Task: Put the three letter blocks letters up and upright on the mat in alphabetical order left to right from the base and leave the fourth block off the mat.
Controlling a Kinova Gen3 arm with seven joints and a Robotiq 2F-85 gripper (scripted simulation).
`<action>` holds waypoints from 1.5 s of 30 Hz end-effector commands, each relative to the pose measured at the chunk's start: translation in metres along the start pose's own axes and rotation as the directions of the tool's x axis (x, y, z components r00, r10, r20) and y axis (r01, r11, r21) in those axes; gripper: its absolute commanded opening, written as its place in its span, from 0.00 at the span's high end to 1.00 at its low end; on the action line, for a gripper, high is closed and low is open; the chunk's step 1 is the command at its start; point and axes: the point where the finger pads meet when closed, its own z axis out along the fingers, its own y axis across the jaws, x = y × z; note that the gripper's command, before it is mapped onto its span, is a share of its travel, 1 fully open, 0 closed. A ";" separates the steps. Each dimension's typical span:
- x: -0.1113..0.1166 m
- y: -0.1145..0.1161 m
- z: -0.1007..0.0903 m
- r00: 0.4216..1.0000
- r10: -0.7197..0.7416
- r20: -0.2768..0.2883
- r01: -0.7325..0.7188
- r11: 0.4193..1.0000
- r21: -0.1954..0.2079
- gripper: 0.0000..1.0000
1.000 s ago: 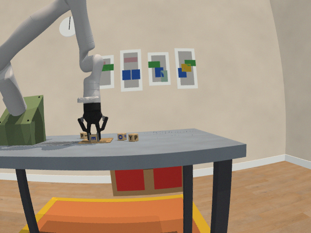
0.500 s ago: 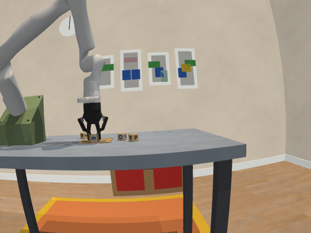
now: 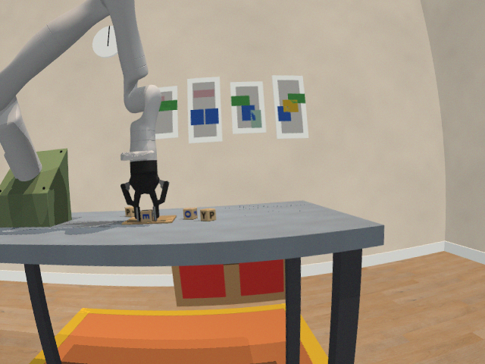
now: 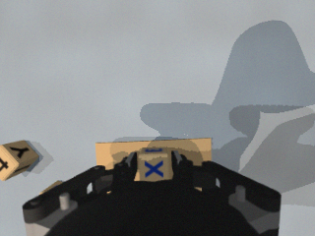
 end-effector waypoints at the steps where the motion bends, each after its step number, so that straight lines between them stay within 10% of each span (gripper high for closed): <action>1: 0.000 -0.001 -0.001 1.000 0.000 0.001 0.000 1.000 0.002 0.54; 19: 0.000 -0.001 -0.012 1.000 0.000 0.001 0.000 1.000 0.002 0.54; 33: 0.000 0.000 -0.080 1.000 0.000 0.001 0.000 1.000 0.002 0.54; 43: 0.000 0.000 -0.091 1.000 0.000 0.001 0.000 1.000 0.002 0.54; 44: 0.000 0.000 -0.091 1.000 0.000 0.001 0.000 1.000 0.002 0.00; 45: 0.000 0.000 -0.091 1.000 0.000 0.001 0.000 1.000 0.002 0.00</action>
